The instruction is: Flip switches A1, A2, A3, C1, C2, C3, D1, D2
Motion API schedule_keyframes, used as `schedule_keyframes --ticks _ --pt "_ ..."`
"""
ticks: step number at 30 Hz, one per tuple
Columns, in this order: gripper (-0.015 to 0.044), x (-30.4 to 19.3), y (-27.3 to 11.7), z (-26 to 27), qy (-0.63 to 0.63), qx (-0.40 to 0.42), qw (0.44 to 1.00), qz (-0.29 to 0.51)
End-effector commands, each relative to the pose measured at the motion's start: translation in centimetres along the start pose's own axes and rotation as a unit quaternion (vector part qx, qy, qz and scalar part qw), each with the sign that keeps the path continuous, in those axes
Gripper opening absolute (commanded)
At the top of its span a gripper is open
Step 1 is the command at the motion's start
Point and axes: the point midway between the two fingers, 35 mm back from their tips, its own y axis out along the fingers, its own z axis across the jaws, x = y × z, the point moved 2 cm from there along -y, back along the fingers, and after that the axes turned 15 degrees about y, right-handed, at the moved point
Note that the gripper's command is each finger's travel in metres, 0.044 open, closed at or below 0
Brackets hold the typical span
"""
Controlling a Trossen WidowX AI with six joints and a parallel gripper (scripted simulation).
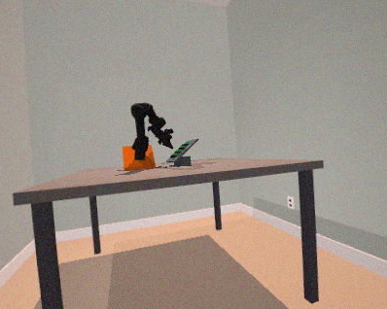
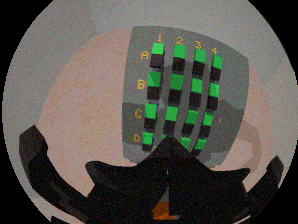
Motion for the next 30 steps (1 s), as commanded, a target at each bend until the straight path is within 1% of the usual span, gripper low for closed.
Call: schedule_keyframes --ticks 1,19,30 --pt "0.0000 -0.1 0.4 -0.2 -0.004 -0.002 1.000 -0.003" --pt "0.0000 -0.1 2.8 -0.2 -0.003 -0.003 1.000 -0.004" --pt "0.0000 -0.1 2.9 -0.2 -0.003 -0.003 1.000 -0.004"
